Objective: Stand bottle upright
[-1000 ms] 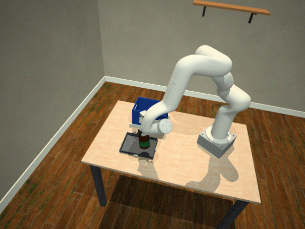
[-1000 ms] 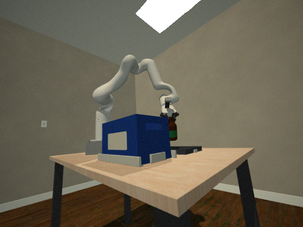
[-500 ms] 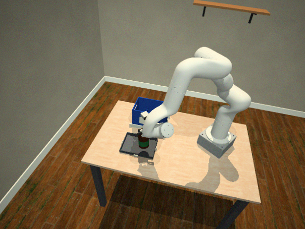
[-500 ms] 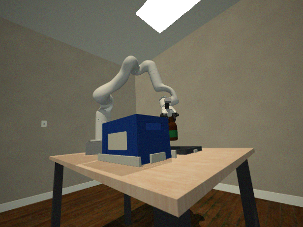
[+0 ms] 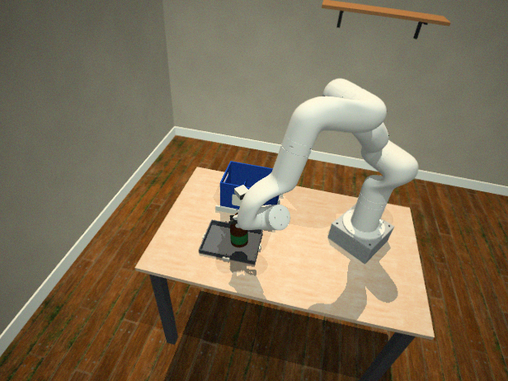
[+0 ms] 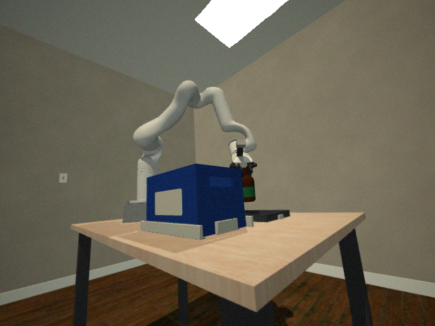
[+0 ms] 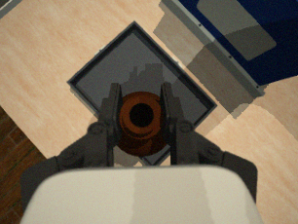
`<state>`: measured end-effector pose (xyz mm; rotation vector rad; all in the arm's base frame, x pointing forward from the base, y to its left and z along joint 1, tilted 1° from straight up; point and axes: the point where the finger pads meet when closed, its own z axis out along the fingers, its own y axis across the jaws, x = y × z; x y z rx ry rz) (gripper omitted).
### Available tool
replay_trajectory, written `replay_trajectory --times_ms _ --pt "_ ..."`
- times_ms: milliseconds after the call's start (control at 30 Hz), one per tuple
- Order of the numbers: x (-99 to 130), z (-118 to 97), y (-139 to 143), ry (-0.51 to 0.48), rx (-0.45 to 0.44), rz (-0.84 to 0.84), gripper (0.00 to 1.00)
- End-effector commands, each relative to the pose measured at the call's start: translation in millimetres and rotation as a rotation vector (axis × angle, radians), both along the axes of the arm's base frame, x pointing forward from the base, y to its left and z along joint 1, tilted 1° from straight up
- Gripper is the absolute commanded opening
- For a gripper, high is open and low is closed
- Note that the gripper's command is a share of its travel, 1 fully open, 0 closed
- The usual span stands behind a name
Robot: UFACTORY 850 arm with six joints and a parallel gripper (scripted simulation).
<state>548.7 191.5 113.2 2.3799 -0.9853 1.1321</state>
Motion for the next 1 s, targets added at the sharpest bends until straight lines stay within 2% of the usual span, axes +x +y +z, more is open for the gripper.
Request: replay_trajectory --times_ms 0,433,967 --pt "0.7 0.9 0.4 -0.002 0.001 0.000 0.00" --pt "0.6 0.7 0.2 -0.011 -0.009 -0.001 0.00" --pt "0.2 0.3 0.0 -0.069 -0.070 -0.003 0.00"
